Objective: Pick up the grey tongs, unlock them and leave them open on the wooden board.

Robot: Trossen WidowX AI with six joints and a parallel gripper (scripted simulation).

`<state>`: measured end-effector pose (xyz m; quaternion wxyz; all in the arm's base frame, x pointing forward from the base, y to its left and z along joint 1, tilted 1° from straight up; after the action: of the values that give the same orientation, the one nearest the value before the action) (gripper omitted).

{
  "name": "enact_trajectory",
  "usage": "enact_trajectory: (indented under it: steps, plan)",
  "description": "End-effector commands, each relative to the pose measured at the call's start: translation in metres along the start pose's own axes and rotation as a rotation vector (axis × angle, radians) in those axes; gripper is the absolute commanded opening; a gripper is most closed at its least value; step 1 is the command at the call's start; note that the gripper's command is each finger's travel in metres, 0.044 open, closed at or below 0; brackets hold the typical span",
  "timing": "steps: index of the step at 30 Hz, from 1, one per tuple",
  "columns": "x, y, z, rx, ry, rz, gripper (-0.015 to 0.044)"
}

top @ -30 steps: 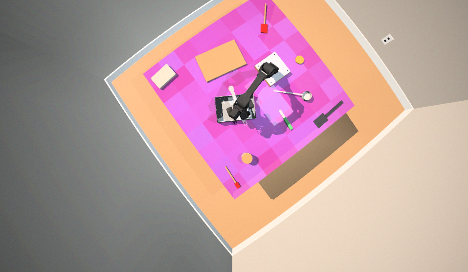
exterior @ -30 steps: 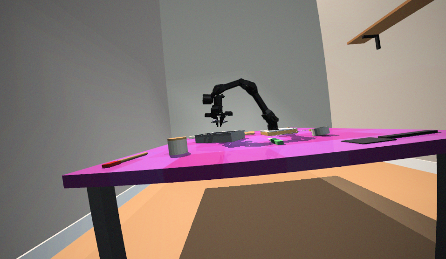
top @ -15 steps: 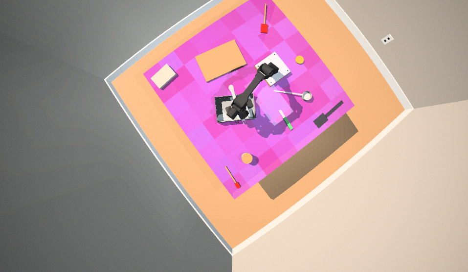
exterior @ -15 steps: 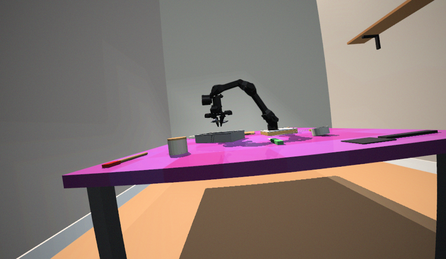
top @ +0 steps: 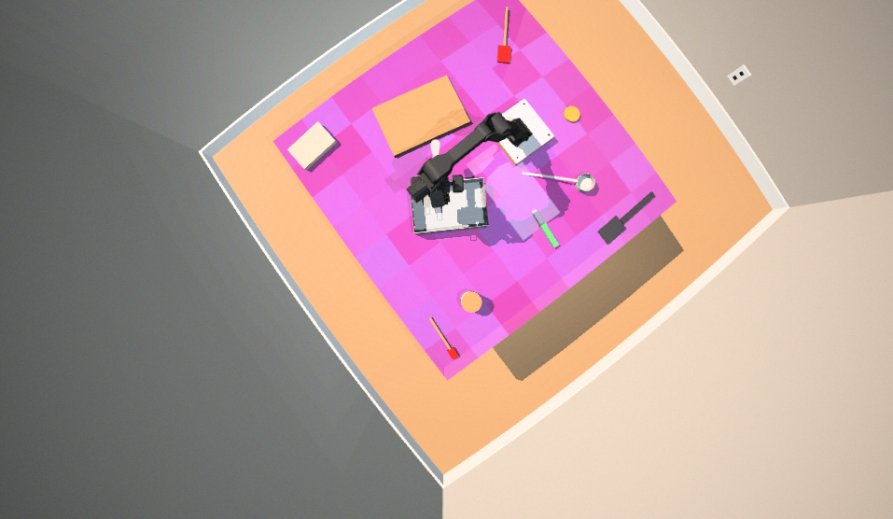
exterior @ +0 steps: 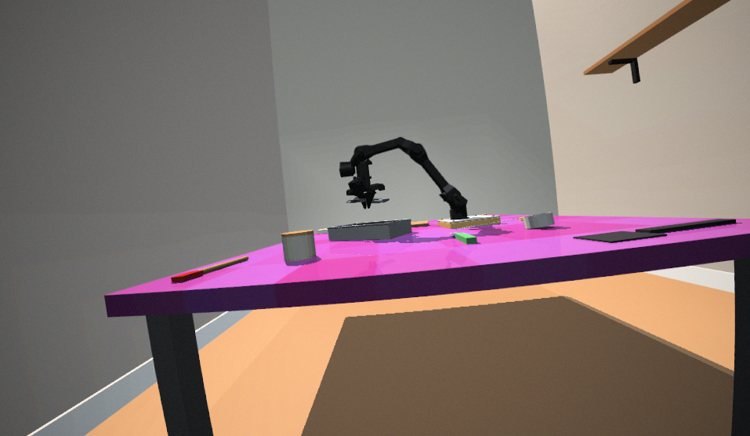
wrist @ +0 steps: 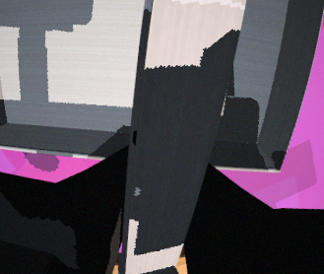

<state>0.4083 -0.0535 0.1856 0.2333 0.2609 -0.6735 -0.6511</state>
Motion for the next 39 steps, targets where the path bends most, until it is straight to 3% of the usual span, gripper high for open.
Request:
enact_trajectory:
  steps: [1,17,25,39]
  plan:
    - [0.02,0.008,-0.018,0.003,-0.089,-0.003,-0.015]
    - [0.114,0.034,-0.072,0.006,-0.424,0.002,-0.015]
    - [0.133,0.035,-0.08,0.006,-0.492,0.002,-0.015]
    - [0.227,0.036,-0.103,0.01,-0.789,0.003,-0.015]
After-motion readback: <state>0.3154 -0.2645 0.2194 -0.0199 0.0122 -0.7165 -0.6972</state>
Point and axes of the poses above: the point midway between the two fingers, 35 mm back from their tips, its own y axis back along the fingers, its own z axis across the jaws, x = y × z, the point moved 4 cm from there along y, back along the fingers, and after that the axes turned 7 degrees about -y, right-handed, at the moved point
